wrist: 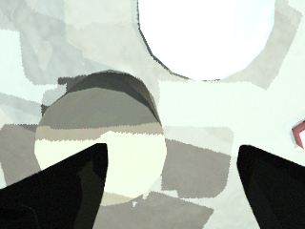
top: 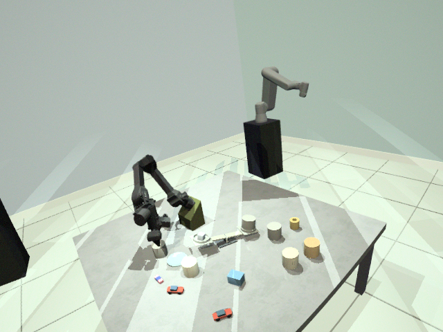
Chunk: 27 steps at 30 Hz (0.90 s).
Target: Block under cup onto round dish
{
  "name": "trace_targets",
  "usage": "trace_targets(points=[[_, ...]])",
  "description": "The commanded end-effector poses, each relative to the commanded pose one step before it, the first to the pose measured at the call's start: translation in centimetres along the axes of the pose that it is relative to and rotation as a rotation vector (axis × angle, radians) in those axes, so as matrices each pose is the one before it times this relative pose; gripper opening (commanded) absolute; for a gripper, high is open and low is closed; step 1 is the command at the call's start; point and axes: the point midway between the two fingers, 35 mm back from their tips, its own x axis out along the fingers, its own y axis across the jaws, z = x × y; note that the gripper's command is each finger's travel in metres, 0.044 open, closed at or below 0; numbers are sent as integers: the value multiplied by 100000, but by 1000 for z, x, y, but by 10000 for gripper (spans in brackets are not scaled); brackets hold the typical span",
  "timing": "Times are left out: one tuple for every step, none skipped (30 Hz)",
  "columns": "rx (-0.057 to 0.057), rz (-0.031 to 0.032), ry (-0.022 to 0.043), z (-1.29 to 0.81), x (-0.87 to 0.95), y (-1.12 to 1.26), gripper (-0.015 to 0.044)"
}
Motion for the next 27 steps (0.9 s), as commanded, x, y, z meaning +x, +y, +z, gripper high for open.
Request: trace_targets(points=[[12813,403,-1460,978,-72,-758,260],[3345,275,-472,335,17,-91,260],[3339,296,-445,338,16,-76,260],[3333,316,-416,341,15,-60,260],[3325,327,-388,343,13,-45,260],[3439,257,-396,330,14,-42,260],[3433,268,-373,331,12,-28,260],[3427,277,-351,333,10,-13,260],[3421,285,-329,333,9,1,260],[3415,291,-306,333,7,16,260],[3409,296,-284,333,5,30,260],[3403,299,-262,331,3,45,260],[3398,301,-240,329,1,59,260],[3392,302,-219,327,-1,74,260],[3387,301,-198,323,-2,88,260],[3445,304,-181,326,-4,104,260],[3444,301,-160,321,-6,119,260],[3438,296,-141,316,-8,133,260],[3433,290,-122,310,-10,147,260],[3428,283,-104,303,-12,161,260],[3423,275,-87,296,-14,175,260],[3419,266,-71,288,-16,188,260],[3414,256,-56,279,-18,201,260],[3410,245,-42,270,-20,213,260],[3405,233,-29,260,-22,225,260],[3400,221,-16,250,-24,236,260],[3399,212,6,237,-25,247,260]])
